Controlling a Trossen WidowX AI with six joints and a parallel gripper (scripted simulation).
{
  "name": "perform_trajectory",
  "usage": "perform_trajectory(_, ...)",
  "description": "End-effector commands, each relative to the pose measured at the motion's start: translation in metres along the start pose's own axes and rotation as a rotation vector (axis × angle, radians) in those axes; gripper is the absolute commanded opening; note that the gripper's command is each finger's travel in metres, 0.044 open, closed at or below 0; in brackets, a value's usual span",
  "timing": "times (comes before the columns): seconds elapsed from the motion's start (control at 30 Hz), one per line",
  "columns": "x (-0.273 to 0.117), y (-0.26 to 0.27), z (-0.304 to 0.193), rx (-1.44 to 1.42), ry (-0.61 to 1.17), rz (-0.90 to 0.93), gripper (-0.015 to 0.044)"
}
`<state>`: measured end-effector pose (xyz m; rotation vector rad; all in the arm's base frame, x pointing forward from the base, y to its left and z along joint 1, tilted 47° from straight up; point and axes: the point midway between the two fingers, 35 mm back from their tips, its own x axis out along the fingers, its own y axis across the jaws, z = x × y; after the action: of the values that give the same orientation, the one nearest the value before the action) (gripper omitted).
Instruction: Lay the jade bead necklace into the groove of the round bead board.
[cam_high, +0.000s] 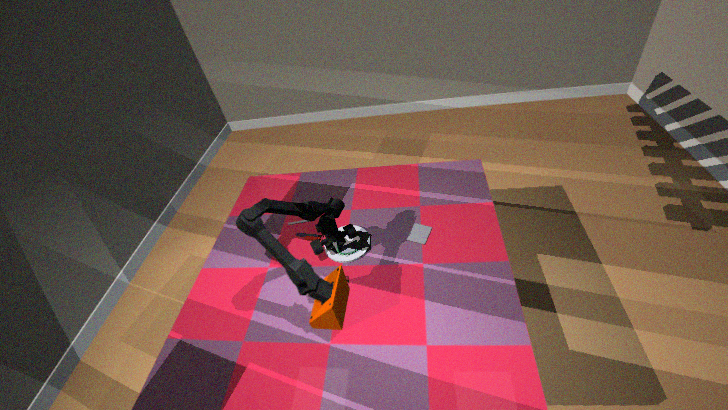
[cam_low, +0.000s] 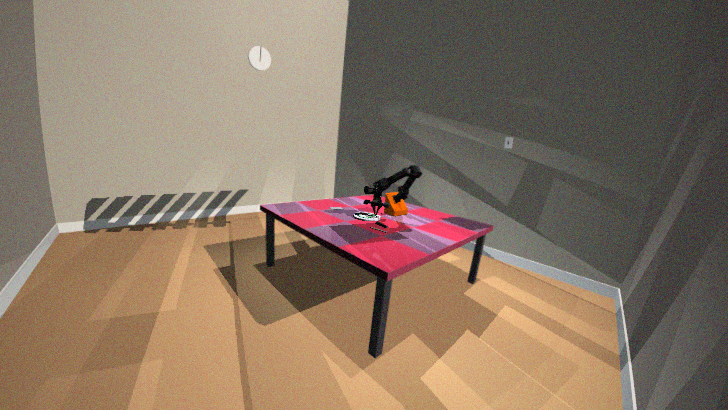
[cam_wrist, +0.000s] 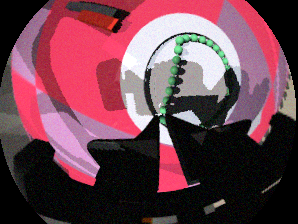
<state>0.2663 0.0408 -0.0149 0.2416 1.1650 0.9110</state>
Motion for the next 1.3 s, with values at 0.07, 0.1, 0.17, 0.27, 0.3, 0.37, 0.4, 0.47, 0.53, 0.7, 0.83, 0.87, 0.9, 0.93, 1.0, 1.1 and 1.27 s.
perform_trajectory(0.07,0.0019,0.0002,0.0000,0.000,0.000,-0.001,0.0026)
perform_trajectory(0.1,0.0019,0.0002,0.0000,0.000,0.000,-0.001,0.0053)
perform_trajectory(0.17,0.0019,0.0002,0.0000,0.000,0.000,-0.001,0.0105)
perform_trajectory(0.27,0.0019,0.0002,0.0000,0.000,0.000,-0.001,0.0184)
perform_trajectory(0.3,0.0019,0.0002,0.0000,0.000,0.000,-0.001,0.0210)
perform_trajectory(0.37,0.0019,0.0002,0.0000,0.000,0.000,-0.001,0.0263)
perform_trajectory(0.4,0.0019,0.0002,0.0000,0.000,0.000,-0.001,0.0289)
perform_trajectory(0.47,0.0015,0.0003,-0.0001,0.001,0.000,0.000,0.0341)
perform_trajectory(0.53,-0.0014,0.0012,-0.0008,0.004,0.000,0.004,0.0394)
perform_trajectory(0.7,-0.0019,0.0011,-0.0015,0.004,0.000,0.005,0.0440)
perform_trajectory(0.83,-0.0019,0.0011,-0.0015,0.004,0.000,0.005,0.0440)
perform_trajectory(0.87,-0.0019,0.0011,-0.0015,0.004,0.000,0.005,0.0440)
perform_trajectory(0.9,-0.0019,0.0011,-0.0015,0.004,0.000,0.005,0.0440)
perform_trajectory(0.93,-0.0019,0.0011,-0.0015,0.004,0.000,0.005,0.0440)
perform_trajectory(1.0,-0.0019,0.0011,-0.0015,0.004,0.000,0.005,0.0440)
perform_trajectory(1.1,-0.0019,0.0011,-0.0015,0.004,0.000,0.005,0.0440)
perform_trajectory(1.27,-0.0035,-0.0010,0.0035,0.037,0.000,0.004,0.0387)
